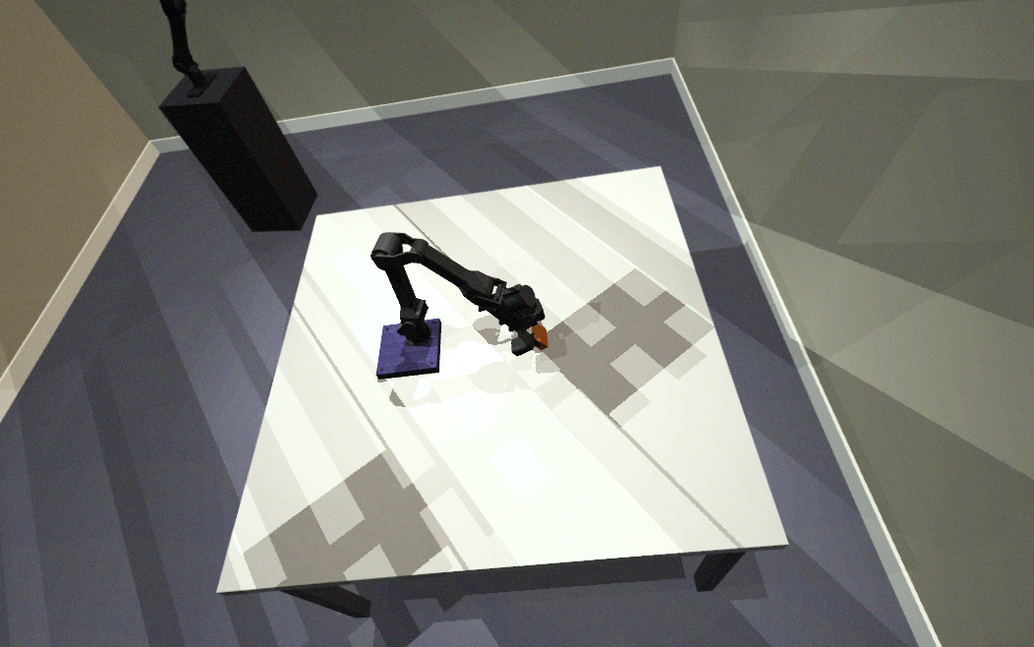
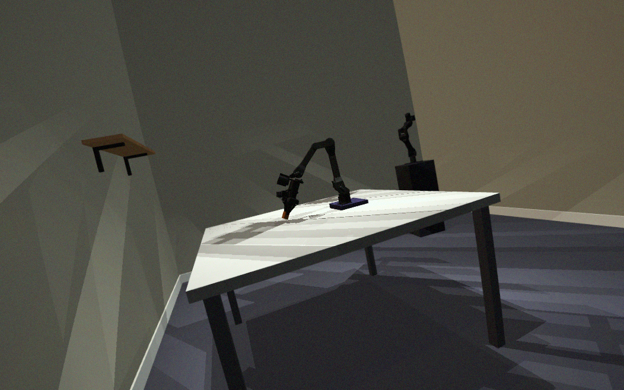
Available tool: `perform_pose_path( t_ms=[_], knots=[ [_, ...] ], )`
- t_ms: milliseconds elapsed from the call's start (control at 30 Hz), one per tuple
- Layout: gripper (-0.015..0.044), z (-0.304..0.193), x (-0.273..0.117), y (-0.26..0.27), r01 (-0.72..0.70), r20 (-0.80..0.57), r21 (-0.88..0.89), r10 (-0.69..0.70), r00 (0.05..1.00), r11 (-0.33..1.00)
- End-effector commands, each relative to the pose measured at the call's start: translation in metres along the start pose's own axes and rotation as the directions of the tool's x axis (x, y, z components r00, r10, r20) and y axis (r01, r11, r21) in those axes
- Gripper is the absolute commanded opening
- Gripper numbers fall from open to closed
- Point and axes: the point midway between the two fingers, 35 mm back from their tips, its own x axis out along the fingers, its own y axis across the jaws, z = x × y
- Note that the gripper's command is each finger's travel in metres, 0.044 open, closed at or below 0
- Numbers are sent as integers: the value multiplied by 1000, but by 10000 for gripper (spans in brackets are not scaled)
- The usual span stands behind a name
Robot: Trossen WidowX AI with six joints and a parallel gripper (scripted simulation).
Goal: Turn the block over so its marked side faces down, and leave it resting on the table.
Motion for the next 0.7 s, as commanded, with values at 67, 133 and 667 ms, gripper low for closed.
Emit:
perform_pose_path(
  t_ms=[67, 133, 667],
  knots=[
    [0, -1, -5, 1, 1, 76, -10, 0, 997, 1000],
    [0, -1, -5, 1, 1, 76, -10, 0, 997, 1000],
    [0, 0, 27, -5, 10, 255, -37, 0, 967, 999]
  ],
)
